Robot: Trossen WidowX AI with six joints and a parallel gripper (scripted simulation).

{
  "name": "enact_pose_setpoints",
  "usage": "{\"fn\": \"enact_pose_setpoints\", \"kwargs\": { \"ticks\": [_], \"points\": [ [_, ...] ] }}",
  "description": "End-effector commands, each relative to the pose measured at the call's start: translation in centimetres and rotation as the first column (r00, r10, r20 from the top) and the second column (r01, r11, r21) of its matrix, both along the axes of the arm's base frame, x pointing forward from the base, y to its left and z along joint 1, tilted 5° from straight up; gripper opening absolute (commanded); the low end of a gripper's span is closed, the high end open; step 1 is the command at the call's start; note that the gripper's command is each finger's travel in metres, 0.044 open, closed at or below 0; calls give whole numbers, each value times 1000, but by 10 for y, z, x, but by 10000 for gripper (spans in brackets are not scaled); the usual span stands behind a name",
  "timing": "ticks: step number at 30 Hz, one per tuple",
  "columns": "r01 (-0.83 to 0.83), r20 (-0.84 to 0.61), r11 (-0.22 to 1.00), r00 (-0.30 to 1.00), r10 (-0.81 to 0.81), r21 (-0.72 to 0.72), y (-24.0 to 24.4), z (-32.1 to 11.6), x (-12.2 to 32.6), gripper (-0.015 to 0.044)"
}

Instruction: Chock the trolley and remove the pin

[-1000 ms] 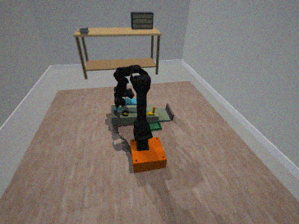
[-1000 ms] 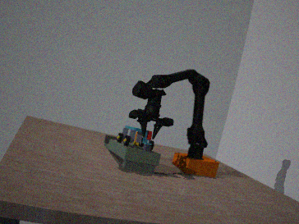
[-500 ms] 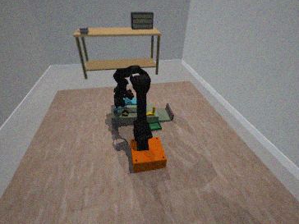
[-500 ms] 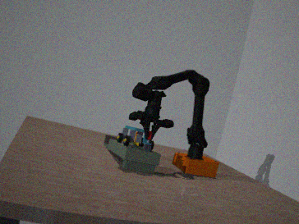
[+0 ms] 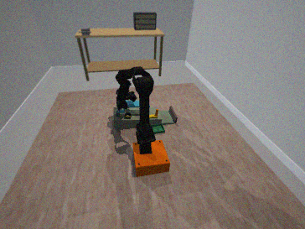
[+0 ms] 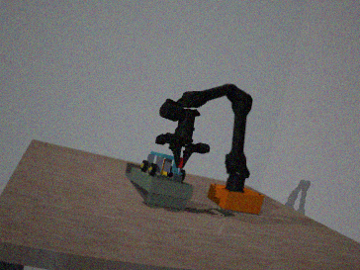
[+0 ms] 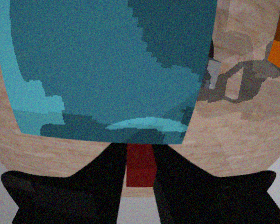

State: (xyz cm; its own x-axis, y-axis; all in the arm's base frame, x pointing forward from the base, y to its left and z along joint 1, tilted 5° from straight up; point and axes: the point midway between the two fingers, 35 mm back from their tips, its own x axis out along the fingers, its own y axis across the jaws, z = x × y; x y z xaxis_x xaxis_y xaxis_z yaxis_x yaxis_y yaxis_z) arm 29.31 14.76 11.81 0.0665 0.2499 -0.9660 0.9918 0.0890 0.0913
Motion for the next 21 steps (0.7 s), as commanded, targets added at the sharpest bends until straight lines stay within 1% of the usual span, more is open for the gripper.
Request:
{"fn": "enact_pose_setpoints", "kwargs": {
  "ticks": [1, 21],
  "points": [
    [4, 4, 1000, 1000, -4, 0, 0, 5, 0, 0],
    [4, 4, 1000, 1000, -4, 0, -3, 16, -2, 0]
  ]
}}
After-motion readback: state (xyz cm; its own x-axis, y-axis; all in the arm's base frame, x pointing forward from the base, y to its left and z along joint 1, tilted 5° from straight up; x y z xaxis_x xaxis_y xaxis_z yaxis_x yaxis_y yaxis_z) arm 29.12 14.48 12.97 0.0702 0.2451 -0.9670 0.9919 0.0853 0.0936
